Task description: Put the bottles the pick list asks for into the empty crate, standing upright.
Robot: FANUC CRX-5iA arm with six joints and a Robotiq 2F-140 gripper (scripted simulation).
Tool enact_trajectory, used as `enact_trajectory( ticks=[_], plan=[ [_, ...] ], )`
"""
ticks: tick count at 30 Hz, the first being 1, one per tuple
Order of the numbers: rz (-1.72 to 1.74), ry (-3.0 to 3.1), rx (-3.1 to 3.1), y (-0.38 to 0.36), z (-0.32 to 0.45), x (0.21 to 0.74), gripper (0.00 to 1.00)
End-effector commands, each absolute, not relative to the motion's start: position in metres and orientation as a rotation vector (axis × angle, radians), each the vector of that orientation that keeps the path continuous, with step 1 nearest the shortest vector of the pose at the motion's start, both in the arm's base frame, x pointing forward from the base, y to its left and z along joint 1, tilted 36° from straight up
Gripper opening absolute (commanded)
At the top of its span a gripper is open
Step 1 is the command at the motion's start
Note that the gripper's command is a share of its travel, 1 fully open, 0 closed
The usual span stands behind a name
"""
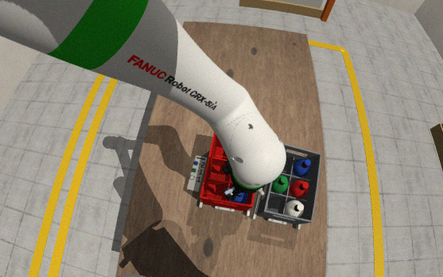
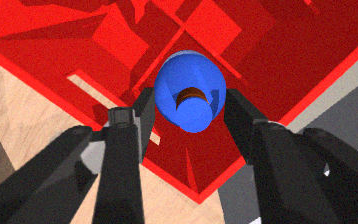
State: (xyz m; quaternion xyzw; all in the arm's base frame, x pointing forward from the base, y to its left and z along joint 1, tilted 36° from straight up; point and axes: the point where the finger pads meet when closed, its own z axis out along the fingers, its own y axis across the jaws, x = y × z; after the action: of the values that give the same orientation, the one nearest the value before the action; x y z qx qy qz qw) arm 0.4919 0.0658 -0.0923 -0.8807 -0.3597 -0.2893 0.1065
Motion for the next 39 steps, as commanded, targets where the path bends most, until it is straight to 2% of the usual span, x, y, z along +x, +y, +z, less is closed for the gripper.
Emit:
enact_trajectory(
  ticks=[1,23,39],
  plan=[
    [-0.853,-1.06,-2.594,0.065,-0.092,0.492,0.44],
    [-0.853,-1.06,-2.594,0.065,-0.092,0.492,0.44],
    [-0.853,-1.06,-2.594,0.051,-0.062,0.476,0.44]
  ],
)
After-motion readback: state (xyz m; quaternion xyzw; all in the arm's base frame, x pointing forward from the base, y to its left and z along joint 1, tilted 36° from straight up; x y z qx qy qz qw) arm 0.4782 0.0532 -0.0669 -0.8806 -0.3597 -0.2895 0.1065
